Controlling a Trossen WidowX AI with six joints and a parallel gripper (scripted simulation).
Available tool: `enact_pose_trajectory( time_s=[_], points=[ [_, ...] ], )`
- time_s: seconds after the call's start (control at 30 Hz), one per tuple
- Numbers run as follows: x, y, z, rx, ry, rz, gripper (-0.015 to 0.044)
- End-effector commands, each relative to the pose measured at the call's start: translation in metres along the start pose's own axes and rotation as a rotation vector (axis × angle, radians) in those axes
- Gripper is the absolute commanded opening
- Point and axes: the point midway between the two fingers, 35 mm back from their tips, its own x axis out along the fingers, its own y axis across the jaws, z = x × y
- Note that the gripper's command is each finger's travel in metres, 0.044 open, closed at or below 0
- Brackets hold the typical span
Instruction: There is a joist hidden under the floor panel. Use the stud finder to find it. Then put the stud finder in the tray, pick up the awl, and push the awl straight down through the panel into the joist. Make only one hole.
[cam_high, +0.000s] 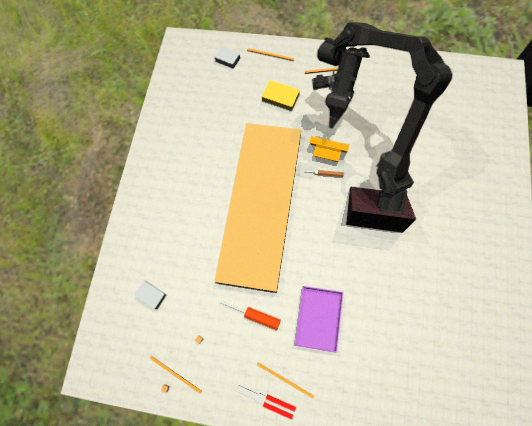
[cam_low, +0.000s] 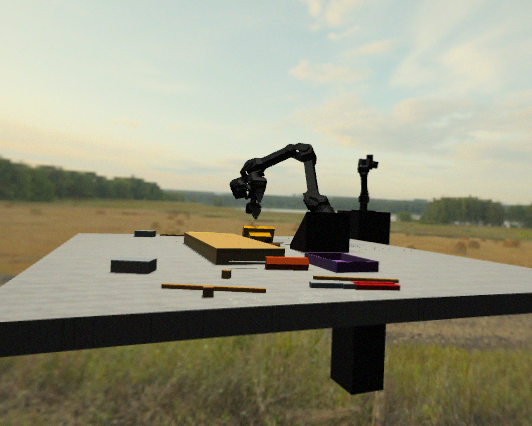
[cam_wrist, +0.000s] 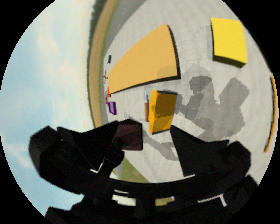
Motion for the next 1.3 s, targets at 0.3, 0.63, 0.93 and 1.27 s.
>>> enact_pose_trajectory(
  time_s=[0.3,0.63,0.93,1.27],
  points=[
    [0.049,0.006,-0.005,0.568,0.073,-0.325,0.044],
    [0.085,0.018,-0.006,1.168,-0.328,-0.674,0.044],
    [0.093,0.025,-0.007,1.402,-0.654,-0.698,0.044],
    [0.093,0.025,-0.007,1.402,-0.654,-0.698,0.044]
  ],
)
